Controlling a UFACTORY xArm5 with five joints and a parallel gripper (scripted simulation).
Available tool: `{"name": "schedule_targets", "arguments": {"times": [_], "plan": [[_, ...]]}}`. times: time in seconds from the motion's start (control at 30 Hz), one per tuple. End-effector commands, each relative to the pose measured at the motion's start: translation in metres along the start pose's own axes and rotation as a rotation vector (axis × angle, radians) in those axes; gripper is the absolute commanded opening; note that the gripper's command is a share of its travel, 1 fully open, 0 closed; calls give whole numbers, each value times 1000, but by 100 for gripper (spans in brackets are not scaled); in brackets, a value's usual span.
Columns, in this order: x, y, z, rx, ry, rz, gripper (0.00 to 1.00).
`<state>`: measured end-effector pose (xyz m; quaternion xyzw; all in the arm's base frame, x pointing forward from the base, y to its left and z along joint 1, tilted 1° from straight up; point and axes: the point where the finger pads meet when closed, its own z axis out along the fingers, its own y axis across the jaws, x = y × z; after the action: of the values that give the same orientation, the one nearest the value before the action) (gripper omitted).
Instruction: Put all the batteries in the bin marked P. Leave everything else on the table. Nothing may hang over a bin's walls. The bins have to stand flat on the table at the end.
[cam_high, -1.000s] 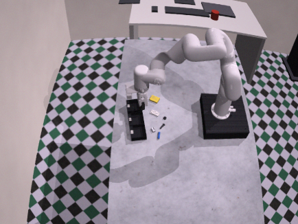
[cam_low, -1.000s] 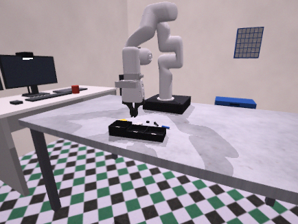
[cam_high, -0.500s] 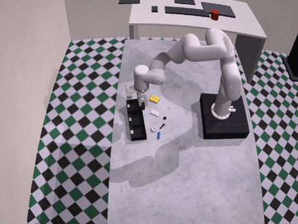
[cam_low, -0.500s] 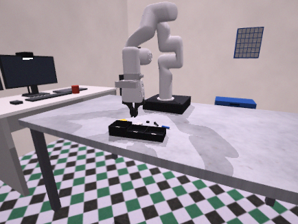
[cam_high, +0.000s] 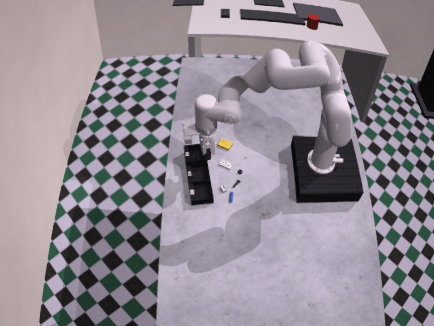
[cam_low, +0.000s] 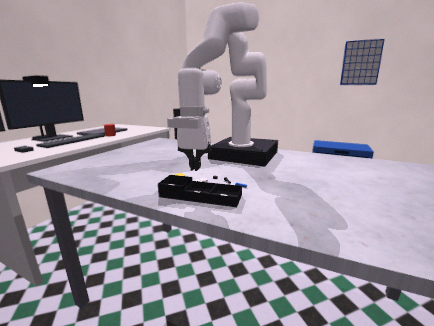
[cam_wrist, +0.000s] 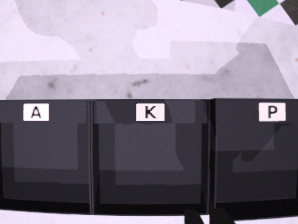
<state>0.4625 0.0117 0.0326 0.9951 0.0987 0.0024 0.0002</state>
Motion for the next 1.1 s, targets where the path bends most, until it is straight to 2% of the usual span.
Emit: {"name": "schedule_targets", "arguments": {"times": [0.0, 0.17, 0.23, 0.6, 1.07], "plan": [[1, -5, -1, -16, 1, 0, 9], [2, -30, -1, -16, 1, 0, 9], [2, -30, -1, -16, 1, 0, 9], [3, -84, 0, -15, 1, 0, 9], [3, -84, 0, -15, 1, 0, 9]]}}
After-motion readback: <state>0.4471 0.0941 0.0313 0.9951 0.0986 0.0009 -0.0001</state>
